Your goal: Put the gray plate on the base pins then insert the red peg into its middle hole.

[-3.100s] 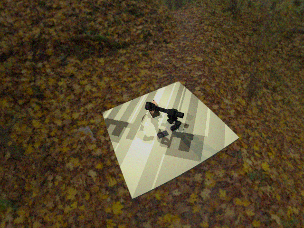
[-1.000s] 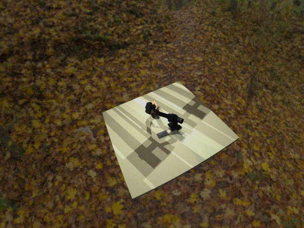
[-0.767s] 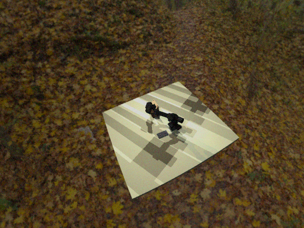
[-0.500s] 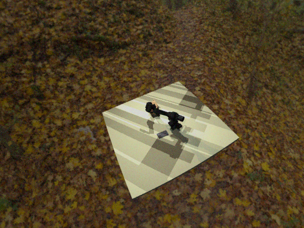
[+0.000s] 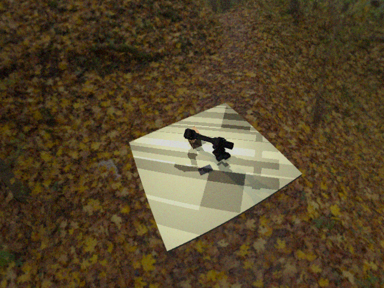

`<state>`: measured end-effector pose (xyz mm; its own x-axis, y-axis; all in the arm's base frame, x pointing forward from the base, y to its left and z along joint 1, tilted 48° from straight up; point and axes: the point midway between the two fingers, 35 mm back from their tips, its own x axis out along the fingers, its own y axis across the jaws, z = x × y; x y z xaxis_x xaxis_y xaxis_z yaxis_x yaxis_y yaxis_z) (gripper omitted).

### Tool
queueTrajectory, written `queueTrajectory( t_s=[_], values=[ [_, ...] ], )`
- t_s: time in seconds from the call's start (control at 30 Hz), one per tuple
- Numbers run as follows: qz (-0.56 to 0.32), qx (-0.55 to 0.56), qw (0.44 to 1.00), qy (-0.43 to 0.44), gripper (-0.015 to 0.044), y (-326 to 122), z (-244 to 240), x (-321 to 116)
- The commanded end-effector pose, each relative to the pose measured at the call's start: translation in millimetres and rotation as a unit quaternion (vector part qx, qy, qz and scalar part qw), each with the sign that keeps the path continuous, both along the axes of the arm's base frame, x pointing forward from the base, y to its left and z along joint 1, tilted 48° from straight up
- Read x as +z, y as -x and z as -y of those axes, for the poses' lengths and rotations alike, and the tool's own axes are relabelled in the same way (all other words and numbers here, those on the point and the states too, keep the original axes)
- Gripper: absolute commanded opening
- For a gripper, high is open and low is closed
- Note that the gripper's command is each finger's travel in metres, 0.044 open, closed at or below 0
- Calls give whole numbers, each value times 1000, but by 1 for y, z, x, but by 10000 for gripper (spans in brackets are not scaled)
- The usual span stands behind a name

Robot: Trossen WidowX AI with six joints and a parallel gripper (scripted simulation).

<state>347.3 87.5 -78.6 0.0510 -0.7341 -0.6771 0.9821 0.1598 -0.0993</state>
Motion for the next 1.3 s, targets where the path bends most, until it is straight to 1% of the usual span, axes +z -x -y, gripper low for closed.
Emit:
queueTrajectory(
  t_s=[0.0,0.53,1.27],
  values=[
    [0,-1,1000,-3,0,1,-10,9],
    [5,-11,1000,-1,0,6,-40,41],
    [27,-30,999,-11,0,-9,23,66]
  ],
)
